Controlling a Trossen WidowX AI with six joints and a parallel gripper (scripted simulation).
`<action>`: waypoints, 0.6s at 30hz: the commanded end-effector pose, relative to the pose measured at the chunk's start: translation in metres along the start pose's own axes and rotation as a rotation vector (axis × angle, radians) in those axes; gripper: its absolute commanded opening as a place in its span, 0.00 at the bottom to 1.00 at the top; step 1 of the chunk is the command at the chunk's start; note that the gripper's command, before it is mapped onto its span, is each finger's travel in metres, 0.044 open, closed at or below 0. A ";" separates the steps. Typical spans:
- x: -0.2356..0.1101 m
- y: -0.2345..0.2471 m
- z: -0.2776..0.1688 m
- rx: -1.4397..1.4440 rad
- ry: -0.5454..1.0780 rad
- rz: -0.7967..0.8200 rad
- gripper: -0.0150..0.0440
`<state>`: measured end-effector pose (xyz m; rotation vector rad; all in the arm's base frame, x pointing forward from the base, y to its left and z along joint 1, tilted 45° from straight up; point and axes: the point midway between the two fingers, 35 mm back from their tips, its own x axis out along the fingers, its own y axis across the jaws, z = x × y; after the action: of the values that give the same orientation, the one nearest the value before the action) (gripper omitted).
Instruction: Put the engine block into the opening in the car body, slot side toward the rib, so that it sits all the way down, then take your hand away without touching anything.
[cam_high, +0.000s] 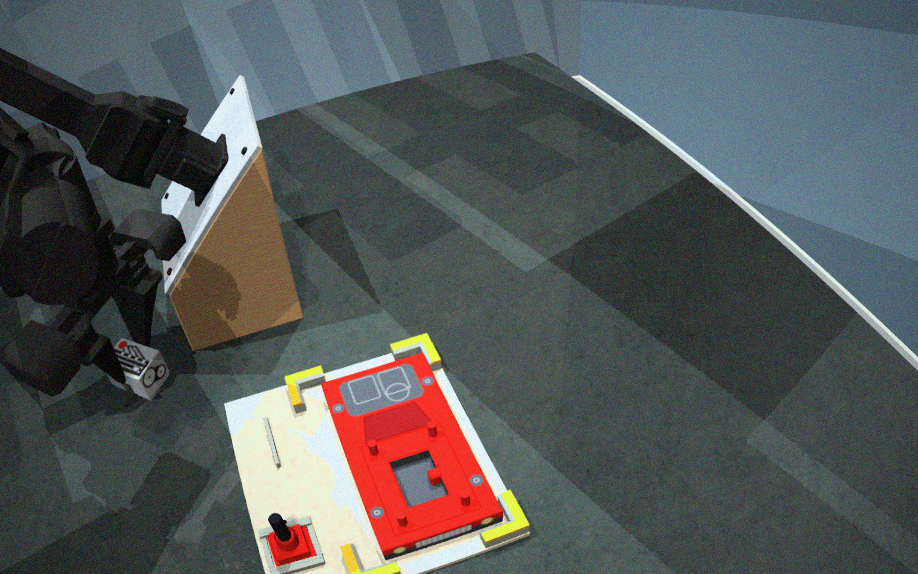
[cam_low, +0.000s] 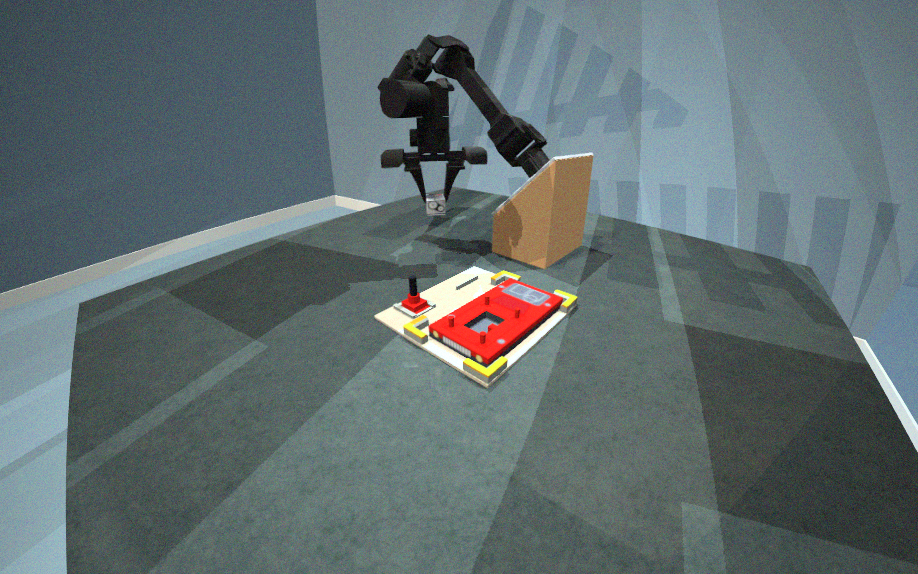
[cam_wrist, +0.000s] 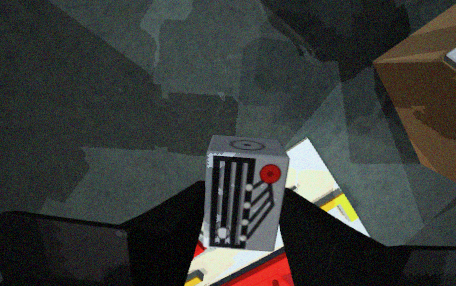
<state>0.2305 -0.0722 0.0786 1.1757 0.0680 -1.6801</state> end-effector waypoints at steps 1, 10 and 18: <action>-0.002 0.004 -0.009 -0.085 0.003 0.006 0.25; 0.001 0.008 -0.033 -0.323 0.005 0.006 0.25; 0.005 0.009 -0.055 -0.536 0.007 0.006 0.25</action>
<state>0.2643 -0.0553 0.0553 0.8272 0.4244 -1.5569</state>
